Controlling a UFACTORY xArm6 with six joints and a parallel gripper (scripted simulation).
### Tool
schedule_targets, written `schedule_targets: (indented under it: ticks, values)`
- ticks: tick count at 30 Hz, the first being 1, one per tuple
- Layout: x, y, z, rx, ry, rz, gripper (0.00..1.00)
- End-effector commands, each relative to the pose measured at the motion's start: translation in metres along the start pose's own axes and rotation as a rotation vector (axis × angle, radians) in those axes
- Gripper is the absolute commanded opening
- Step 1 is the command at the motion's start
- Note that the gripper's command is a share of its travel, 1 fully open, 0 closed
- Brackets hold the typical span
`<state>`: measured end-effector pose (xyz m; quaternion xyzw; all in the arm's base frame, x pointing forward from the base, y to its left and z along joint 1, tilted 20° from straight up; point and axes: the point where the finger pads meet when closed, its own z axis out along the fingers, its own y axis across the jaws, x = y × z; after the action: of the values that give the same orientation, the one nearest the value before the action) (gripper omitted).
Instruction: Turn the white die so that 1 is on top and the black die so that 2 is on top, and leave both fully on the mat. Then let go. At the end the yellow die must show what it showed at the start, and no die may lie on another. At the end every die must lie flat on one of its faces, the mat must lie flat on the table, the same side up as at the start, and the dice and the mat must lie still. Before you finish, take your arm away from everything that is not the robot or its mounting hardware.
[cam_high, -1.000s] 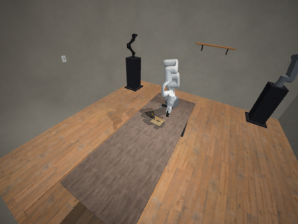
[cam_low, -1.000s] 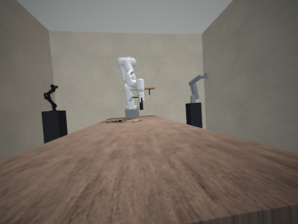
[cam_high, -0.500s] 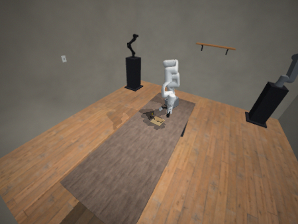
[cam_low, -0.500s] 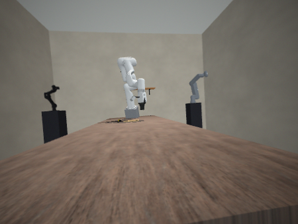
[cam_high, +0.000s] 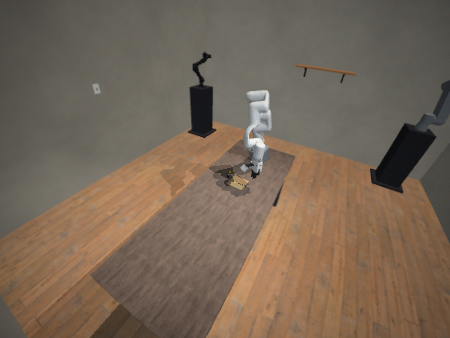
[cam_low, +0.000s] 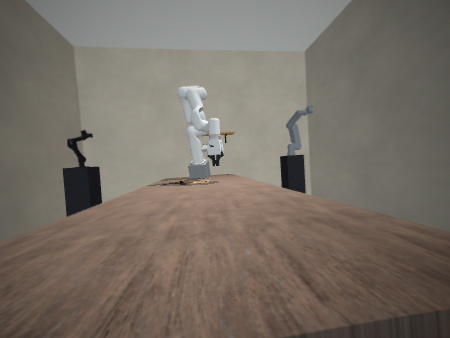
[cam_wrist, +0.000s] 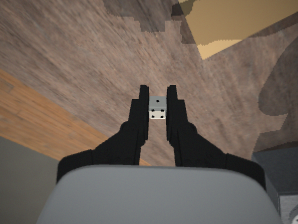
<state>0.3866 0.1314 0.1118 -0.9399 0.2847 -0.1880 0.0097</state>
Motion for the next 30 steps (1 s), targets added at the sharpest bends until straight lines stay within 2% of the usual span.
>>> schedule_targets:
  ticks: [1, 3, 16, 18, 20, 30]
  values:
    - [0.002, -0.004, -0.001, 0.005, -0.023, -0.112, 0.11]
    - [0.003, -0.007, 0.000, 0.006, -0.023, -0.226, 0.11]
    - [0.005, -0.016, 0.001, 0.010, -0.022, -0.603, 0.11]
    - [0.005, -0.016, 0.001, 0.010, -0.022, -0.603, 0.11]
    - [0.006, -0.019, 0.002, 0.012, -0.021, -0.718, 0.11]
    - [0.008, -0.026, 0.003, 0.015, -0.020, -0.990, 0.11]
